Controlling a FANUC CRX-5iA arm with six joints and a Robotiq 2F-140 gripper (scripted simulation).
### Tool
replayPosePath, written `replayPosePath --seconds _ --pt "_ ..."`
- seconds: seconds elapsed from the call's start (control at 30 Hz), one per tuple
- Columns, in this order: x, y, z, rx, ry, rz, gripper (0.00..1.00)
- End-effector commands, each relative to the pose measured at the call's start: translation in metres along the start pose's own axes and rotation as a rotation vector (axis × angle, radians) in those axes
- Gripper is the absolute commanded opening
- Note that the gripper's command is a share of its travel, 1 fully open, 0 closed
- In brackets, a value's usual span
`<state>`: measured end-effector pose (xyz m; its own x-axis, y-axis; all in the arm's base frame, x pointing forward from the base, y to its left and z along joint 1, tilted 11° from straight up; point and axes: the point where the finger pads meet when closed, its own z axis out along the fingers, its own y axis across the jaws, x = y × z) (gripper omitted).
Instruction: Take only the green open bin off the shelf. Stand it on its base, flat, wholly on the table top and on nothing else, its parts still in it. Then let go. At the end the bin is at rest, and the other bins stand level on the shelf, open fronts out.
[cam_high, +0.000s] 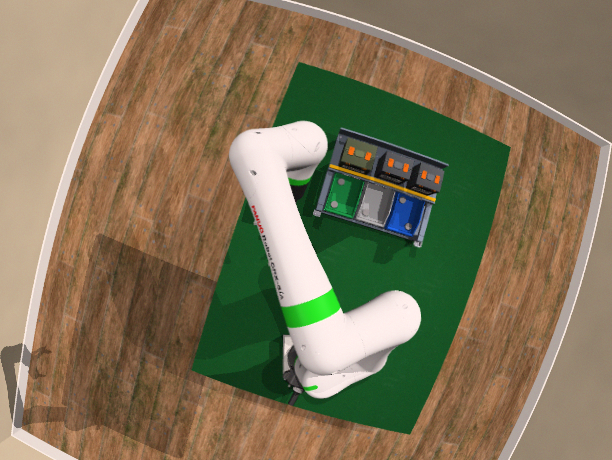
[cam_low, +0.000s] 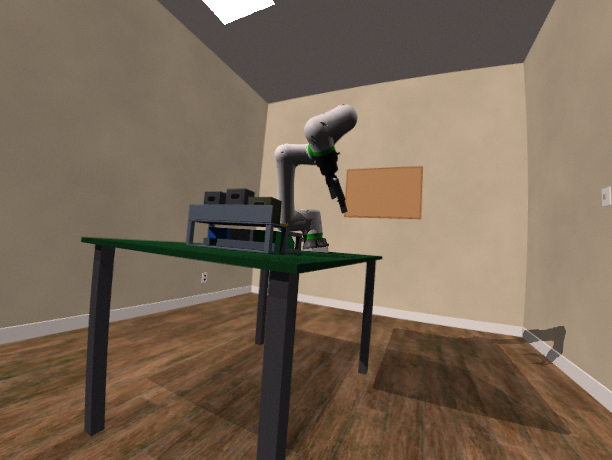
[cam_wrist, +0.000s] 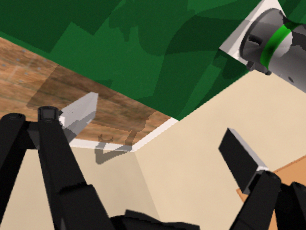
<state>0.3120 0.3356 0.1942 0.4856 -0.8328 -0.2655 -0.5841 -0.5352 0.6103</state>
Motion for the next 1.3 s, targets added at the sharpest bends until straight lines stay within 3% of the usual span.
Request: replayPosePath --seconds 0.0,0.2,0.37,0.77,0.93,1.27 --pt "0.001 0.000 0.000 0.014 0.003 0.007 1.00" --pt "0.001 0.000 0.000 0.014 0.003 0.007 1.00" --pt "0.049 -0.009 -0.012 0.216 0.092 0.145 1.00" --pt "0.049 -0.009 -0.012 0.216 0.092 0.145 1.00" --pt "0.096 -0.017 -0.024 0.417 0.180 0.283 1.00" --pt "0.096 -0.017 -0.024 0.417 0.180 0.283 1.00"
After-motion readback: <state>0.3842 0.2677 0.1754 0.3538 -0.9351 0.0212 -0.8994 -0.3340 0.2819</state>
